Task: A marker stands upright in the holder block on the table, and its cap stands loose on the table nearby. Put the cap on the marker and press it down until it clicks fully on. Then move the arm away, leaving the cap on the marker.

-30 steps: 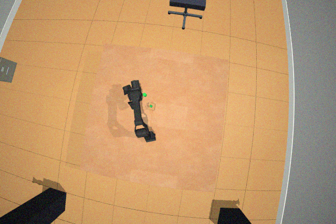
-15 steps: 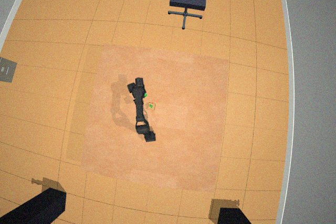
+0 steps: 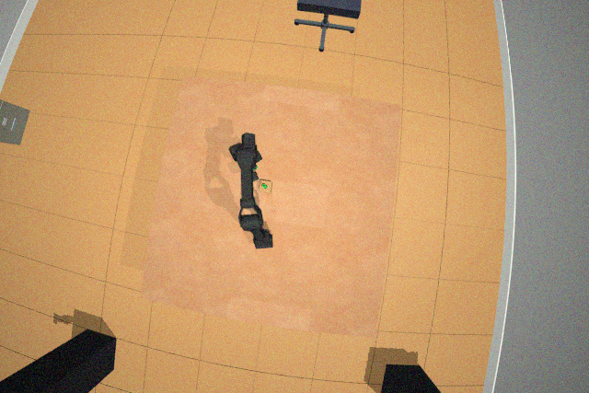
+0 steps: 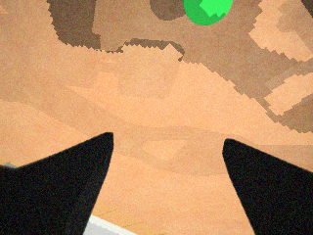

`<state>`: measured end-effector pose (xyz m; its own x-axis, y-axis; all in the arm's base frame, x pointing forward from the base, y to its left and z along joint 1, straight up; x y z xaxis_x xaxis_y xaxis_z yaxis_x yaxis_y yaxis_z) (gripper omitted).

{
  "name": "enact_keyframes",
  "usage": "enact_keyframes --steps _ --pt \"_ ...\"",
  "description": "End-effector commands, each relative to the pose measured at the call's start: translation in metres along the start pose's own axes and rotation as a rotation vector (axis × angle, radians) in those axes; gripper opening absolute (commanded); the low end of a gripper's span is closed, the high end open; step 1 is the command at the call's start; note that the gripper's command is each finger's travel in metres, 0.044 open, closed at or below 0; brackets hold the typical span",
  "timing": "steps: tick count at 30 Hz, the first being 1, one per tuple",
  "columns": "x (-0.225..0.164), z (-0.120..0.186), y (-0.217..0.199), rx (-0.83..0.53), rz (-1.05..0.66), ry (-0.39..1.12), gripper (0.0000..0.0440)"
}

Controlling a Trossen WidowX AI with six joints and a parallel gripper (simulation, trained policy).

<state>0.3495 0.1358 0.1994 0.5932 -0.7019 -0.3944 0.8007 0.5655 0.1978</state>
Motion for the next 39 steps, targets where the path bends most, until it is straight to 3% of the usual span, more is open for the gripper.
enact_keyframes --steps 1,39 --pt "0.007 -0.002 0.001 -0.02 0.01 -0.025 0.0309" --pt "0.055 -0.043 -0.001 -0.248 0.18 -0.262 0.0279"
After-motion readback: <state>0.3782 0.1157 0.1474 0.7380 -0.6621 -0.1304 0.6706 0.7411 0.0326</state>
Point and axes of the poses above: the point midway between the two fingers, 35 mm back from their tips, its own z axis back along the fingers, its own y axis across the jaws, x = y × z, the point moved 4 cm from there along z, back along the fingers
